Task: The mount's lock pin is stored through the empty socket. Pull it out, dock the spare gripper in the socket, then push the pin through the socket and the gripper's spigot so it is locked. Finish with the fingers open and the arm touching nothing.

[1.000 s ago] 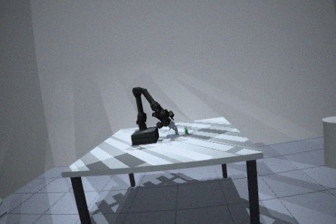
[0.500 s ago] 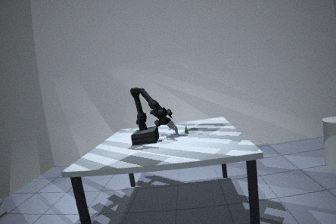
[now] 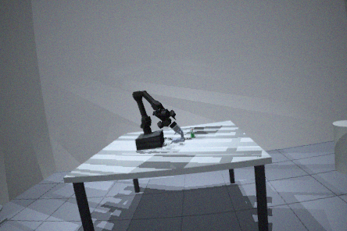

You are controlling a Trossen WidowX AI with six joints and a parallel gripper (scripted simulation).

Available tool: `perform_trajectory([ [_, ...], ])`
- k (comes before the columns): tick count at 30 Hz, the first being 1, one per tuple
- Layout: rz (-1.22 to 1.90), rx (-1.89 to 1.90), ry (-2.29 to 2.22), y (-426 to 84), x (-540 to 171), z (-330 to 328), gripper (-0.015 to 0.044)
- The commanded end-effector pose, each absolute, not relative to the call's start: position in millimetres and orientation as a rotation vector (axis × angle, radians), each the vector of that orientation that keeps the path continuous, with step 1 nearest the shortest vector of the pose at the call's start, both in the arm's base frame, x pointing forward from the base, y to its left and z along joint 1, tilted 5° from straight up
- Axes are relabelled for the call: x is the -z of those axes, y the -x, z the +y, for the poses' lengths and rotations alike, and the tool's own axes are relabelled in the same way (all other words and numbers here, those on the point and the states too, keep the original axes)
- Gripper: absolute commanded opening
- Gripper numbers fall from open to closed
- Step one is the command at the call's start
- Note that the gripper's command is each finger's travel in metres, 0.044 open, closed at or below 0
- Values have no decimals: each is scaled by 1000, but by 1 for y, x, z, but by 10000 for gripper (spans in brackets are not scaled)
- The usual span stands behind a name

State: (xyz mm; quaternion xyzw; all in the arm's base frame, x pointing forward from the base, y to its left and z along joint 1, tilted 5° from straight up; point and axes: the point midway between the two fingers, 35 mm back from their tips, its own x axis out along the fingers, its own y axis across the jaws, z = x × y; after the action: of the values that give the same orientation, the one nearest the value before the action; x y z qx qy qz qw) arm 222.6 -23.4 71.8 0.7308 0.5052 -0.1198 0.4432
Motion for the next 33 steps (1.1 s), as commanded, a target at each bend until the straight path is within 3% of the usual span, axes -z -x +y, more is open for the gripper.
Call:
perform_trajectory([
  [1,1253,297,-1811,-218,-79,-23,440],
  [33,1258,296,-1816,-210,-136,-20,440],
])
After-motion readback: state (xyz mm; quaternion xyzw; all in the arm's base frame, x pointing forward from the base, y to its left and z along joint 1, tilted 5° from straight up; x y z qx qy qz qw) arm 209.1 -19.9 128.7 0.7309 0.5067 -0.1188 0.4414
